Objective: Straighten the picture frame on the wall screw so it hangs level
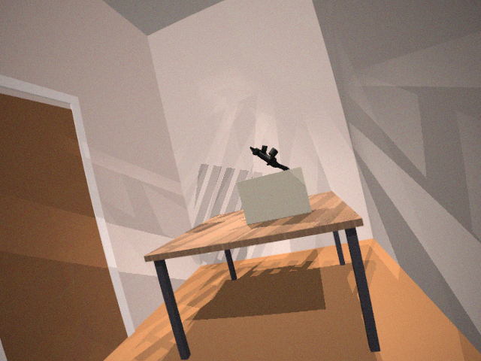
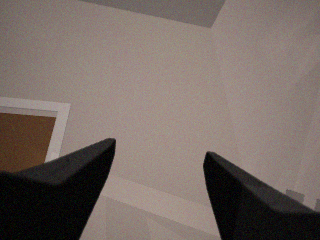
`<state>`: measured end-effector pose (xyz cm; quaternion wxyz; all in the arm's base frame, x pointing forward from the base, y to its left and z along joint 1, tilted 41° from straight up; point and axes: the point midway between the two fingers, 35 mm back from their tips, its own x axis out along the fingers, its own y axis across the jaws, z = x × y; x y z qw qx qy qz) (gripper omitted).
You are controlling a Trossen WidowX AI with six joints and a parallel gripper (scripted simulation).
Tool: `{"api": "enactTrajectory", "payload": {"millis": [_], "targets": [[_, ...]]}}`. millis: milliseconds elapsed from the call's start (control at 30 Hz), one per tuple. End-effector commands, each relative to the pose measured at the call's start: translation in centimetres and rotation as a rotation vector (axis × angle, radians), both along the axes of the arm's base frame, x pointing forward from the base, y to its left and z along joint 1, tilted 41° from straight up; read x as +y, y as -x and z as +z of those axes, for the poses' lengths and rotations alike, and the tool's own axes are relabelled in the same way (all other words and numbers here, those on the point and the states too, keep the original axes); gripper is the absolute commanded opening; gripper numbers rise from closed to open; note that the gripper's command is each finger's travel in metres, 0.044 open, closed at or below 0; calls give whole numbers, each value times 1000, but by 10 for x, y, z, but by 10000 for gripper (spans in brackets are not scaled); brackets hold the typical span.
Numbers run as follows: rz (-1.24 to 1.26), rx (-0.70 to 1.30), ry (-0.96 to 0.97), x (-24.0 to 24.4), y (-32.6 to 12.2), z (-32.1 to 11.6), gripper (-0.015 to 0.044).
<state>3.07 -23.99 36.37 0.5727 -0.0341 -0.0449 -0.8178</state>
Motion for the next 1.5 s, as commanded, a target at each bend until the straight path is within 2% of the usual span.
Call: {"api": "enactTrajectory", "payload": {"millis": [0,233,433,667,900,967,1033,1467], "targets": [[373,-392,57,32,-59,-24,260],[741,-849,-29,80,-109,-48,260],[983,-1237,-231,127,-138,-70,260],[1140,-1626,-581,181,-156,-95,260],[1145,-1936,-1046,236,-159,-121,260],[1120,-1993,-1171,249,-158,-127,260],[1109,-2011,-1214,253,-158,-129,260],[1109,-2011,-1214,253,-158,-129,260]]}}
